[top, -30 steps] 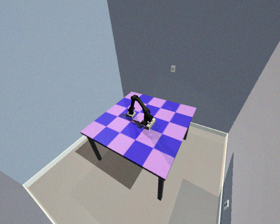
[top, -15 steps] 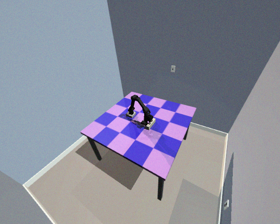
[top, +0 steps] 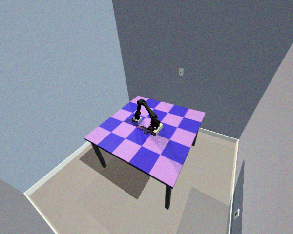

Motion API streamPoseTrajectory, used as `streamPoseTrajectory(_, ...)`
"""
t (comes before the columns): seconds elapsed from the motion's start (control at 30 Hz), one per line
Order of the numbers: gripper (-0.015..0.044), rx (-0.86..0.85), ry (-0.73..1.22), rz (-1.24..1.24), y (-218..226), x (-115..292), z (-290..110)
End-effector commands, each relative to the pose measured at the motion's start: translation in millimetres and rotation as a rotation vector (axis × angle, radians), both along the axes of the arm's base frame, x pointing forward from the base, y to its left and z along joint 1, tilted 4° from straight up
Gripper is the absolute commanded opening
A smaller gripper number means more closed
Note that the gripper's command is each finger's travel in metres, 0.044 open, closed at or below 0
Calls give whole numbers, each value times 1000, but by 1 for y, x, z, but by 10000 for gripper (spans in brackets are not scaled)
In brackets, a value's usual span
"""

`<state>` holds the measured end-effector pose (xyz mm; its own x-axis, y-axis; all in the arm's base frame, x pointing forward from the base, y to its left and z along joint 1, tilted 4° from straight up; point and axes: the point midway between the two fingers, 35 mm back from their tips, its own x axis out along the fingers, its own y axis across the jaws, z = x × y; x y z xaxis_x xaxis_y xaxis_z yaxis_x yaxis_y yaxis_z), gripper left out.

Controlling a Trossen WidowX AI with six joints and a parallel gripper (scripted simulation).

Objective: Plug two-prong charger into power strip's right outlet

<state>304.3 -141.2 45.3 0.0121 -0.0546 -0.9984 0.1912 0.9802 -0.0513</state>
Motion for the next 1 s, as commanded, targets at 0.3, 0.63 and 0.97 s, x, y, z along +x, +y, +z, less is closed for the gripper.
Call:
streamPoseTrajectory(0.3, 0, 4, -3, -3, 0, 3, 1)
streamPoseTrajectory(0.63, 0, 4, -3, -3, -1, 6, 2)
streamPoseTrajectory(0.97, 0, 3, -3, -3, -1, 9, 2)
